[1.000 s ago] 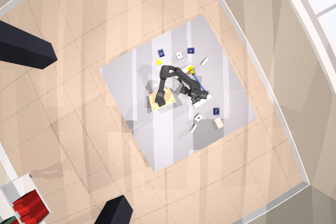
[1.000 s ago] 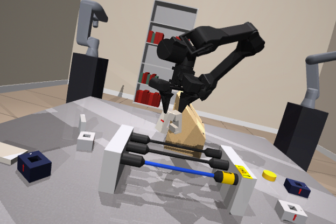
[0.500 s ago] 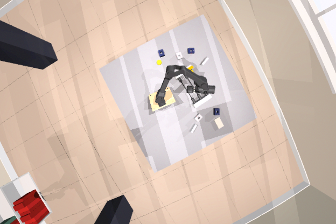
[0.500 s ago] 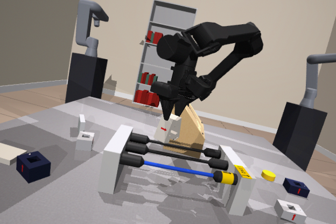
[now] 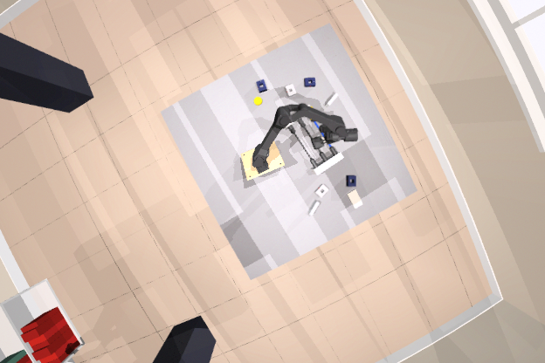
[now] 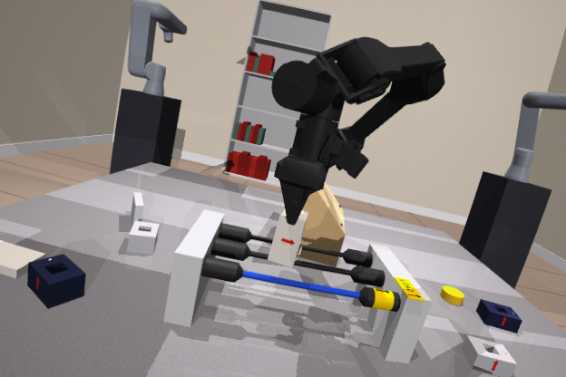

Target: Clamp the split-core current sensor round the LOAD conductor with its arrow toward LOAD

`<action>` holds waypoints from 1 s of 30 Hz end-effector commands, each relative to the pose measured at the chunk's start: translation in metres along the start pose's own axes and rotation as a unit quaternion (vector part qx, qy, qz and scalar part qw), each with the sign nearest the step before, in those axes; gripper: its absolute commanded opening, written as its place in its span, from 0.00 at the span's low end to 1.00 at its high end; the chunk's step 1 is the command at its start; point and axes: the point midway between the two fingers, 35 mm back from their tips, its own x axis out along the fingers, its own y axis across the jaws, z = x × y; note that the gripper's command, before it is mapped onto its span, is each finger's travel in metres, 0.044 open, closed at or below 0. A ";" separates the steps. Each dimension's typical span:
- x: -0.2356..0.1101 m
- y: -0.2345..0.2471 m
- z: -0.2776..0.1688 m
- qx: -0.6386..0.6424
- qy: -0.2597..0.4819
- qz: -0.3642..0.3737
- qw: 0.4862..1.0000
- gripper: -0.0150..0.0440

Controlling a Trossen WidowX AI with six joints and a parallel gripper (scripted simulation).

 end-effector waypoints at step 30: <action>0.044 -0.027 0.015 -0.106 -0.006 0.000 0.994 0.25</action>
